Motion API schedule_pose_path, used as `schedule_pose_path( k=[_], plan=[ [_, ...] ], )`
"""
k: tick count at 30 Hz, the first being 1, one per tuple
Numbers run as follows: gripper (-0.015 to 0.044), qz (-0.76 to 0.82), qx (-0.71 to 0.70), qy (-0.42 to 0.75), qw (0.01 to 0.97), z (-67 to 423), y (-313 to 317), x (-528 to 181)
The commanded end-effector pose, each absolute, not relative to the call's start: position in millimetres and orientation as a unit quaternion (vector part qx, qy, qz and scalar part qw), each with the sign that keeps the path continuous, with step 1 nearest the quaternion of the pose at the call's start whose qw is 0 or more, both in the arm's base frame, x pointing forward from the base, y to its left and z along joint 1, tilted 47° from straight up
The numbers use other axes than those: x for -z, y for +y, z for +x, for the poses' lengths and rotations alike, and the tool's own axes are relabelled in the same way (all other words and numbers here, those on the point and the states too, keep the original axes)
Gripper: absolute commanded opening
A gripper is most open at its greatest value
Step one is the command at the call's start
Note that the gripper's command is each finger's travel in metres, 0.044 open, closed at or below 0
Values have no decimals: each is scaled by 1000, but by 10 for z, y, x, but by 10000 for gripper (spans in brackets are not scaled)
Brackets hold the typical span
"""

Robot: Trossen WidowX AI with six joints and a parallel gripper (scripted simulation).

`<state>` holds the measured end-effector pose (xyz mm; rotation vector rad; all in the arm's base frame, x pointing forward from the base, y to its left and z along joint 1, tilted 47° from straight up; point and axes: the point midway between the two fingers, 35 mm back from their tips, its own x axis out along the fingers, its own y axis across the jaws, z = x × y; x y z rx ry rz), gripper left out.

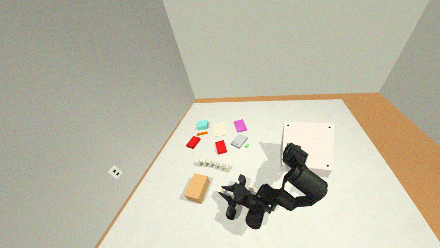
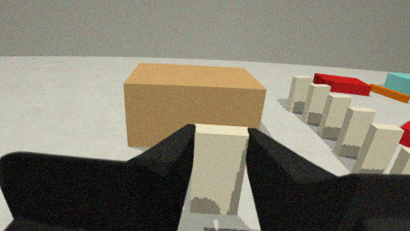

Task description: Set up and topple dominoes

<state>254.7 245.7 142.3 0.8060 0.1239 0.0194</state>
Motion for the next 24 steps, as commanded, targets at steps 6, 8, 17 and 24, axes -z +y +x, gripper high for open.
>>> schedule_pose_path(
  k=[6,8,17,24],
  plan=[
    [107,395,-8,58,917,2524,2545,-1317],
    [107,395,-8,58,917,2524,2545,-1317],
    [212,395,-8,58,917,2524,2545,-1317],
    [396,395,-8,58,917,2524,2545,-1317]
  ],
)
